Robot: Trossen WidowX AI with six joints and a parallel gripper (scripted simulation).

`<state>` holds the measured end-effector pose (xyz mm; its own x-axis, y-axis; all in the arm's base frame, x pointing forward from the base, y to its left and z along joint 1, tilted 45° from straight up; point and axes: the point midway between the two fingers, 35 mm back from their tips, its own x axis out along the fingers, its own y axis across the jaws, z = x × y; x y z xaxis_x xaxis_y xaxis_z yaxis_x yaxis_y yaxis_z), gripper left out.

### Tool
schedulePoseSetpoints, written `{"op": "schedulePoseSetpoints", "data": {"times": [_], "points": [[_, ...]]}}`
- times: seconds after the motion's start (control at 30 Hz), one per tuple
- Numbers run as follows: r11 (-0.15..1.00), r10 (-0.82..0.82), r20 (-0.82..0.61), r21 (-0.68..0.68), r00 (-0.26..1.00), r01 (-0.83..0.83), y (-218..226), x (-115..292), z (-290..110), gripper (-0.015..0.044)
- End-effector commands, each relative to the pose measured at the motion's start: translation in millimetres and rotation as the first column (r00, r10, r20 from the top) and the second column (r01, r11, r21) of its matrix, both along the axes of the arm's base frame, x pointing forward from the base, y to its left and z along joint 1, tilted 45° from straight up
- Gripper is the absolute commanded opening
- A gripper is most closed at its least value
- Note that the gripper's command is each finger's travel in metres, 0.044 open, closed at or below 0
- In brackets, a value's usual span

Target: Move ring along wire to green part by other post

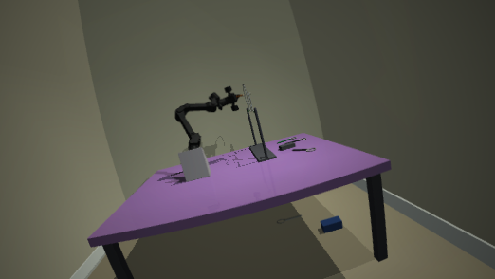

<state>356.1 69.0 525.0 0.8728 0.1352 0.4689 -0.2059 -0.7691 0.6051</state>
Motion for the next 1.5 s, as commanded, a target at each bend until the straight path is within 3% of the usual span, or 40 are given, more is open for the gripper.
{"op": "schedulePoseSetpoints", "data": {"times": [0.0, 1.47], "points": [[0.999, -0.003, 0.006, 0.048, 1.000, 0.003, -2, 0, 1, -0.0150], [0.846, -0.006, 0.064, 0.533, 0.998, -0.029, -18, -2, 9, -0.0150]]}}
